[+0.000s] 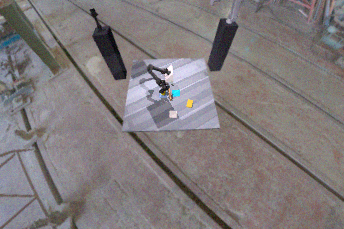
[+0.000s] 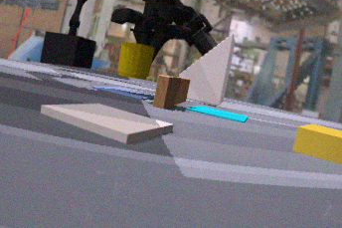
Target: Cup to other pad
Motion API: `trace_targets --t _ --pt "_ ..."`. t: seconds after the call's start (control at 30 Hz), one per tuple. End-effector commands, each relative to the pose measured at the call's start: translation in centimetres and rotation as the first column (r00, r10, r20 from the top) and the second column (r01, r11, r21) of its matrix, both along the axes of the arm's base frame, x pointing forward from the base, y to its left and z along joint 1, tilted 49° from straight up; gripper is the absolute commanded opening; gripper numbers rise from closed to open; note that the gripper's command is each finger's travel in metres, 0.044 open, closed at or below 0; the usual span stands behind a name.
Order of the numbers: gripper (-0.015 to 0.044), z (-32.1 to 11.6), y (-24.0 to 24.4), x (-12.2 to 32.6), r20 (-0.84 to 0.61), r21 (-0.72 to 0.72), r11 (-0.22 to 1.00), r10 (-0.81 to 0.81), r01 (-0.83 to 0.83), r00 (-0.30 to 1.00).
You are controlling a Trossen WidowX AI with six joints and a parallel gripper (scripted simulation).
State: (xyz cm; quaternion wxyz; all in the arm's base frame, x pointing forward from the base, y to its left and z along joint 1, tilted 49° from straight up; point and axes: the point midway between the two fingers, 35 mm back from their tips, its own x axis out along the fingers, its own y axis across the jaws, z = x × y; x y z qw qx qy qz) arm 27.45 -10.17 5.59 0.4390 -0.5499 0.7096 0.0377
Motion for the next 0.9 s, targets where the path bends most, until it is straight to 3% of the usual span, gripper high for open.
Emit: trace_targets --t 0.0,0.37,0.87 --pt "0.0000 0.9 0.9 0.2 0.012 0.006 1.000 -0.002 0.002 1.000" --pt "0.0000 2.9 3.6 0.1 0.008 -0.002 1.000 -0.001 0.001 1.000" --pt "0.0000 2.7 3.4 0.1 0.000 -0.008 1.000 0.005 -0.005 1.000"
